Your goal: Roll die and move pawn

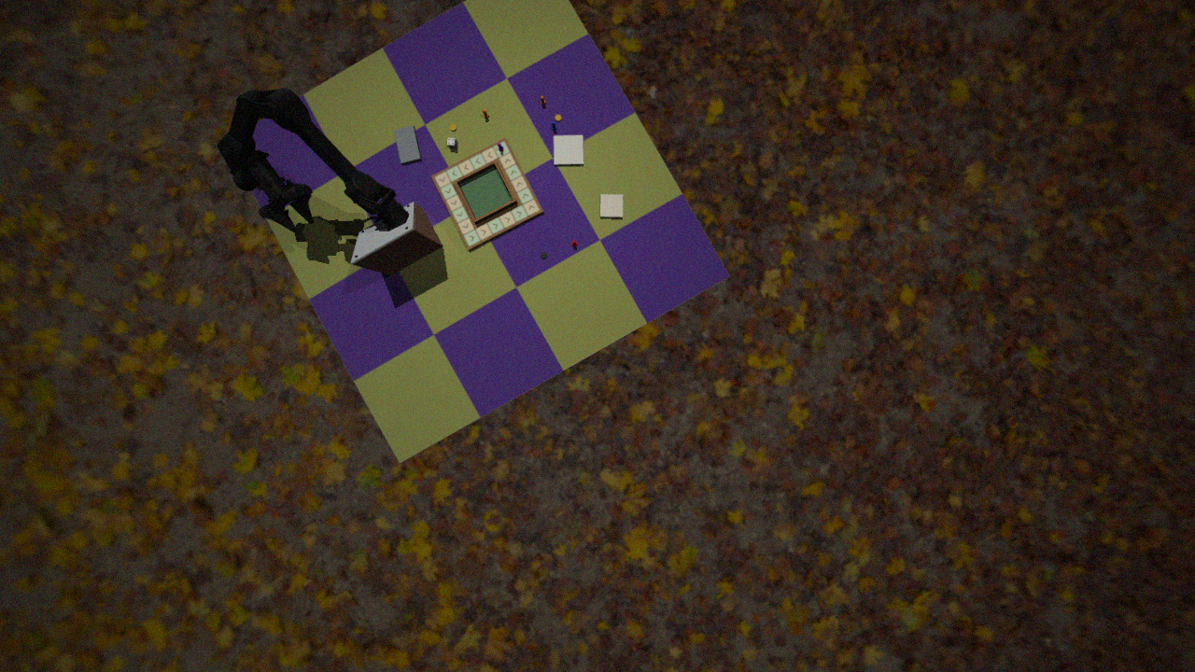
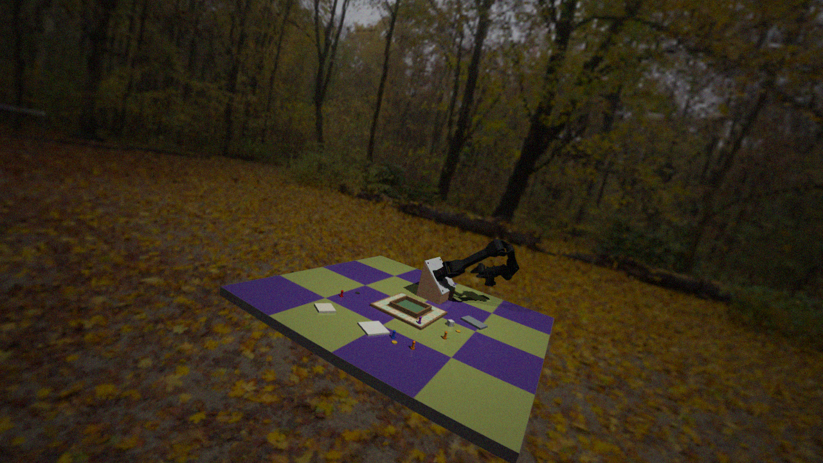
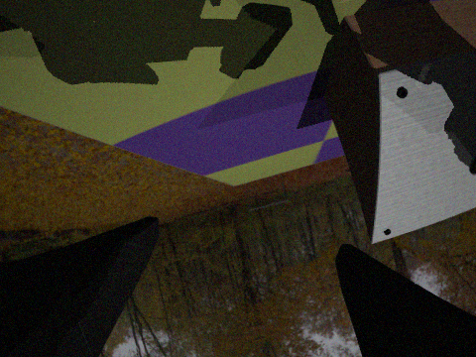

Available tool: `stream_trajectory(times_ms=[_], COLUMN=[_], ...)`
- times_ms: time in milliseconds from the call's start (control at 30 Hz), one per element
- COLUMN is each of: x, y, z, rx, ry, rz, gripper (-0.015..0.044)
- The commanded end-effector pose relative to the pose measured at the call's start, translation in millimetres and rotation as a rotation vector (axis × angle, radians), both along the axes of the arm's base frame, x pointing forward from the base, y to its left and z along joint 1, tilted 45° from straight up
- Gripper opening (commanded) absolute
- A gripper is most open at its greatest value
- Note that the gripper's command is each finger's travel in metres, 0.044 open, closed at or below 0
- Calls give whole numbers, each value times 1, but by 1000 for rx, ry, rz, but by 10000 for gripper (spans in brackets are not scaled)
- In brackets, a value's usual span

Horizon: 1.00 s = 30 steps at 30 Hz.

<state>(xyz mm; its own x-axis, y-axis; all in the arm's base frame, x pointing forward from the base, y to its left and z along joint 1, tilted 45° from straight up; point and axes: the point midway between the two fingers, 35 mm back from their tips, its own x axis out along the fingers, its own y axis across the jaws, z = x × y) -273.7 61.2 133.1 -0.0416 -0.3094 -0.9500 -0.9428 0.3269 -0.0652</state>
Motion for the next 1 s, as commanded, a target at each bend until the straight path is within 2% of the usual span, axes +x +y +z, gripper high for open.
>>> stream_trajectory(times_ms=[0,133,300,433,700,967], x=[0,2,14,41,121,225], y=[1,23,79,126,202,244], z=[0,4,15,23,40,57], rx=[1,16,79,130,284,484], ry=[2,54,174,245,358,410], rz=[-1,-23,-77,-222,-507,-779], gripper=[374,275,275,275,275,275])
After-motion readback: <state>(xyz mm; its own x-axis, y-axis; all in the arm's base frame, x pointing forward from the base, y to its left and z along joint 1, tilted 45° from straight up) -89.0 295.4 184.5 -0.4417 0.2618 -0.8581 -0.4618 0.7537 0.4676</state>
